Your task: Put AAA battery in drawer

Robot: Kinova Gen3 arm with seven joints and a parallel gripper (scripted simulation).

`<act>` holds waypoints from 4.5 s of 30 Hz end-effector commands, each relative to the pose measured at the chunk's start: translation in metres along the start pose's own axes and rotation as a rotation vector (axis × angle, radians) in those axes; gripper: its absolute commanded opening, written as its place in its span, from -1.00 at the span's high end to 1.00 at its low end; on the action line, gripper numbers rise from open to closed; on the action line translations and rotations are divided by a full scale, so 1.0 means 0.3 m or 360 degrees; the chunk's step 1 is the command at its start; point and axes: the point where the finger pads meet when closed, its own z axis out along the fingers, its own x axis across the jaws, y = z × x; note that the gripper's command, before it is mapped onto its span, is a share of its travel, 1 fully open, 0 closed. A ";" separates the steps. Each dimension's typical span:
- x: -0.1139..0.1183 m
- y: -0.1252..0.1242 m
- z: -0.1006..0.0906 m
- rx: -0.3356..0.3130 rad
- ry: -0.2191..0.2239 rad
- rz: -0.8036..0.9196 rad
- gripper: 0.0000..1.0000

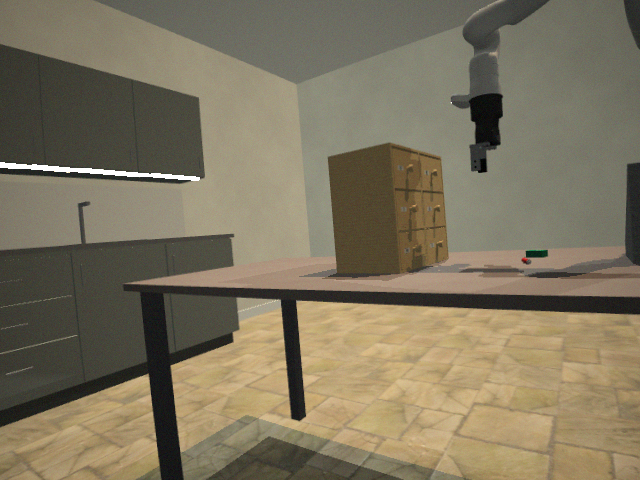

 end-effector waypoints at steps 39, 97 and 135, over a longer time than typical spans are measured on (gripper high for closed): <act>-0.007 -0.059 0.088 0.0373 -0.0008 -0.0009 -1.00; -0.008 -0.155 0.225 0.0945 -0.0011 -0.0010 -1.00; -0.008 -0.189 0.269 0.1144 -0.0007 -0.0009 -1.00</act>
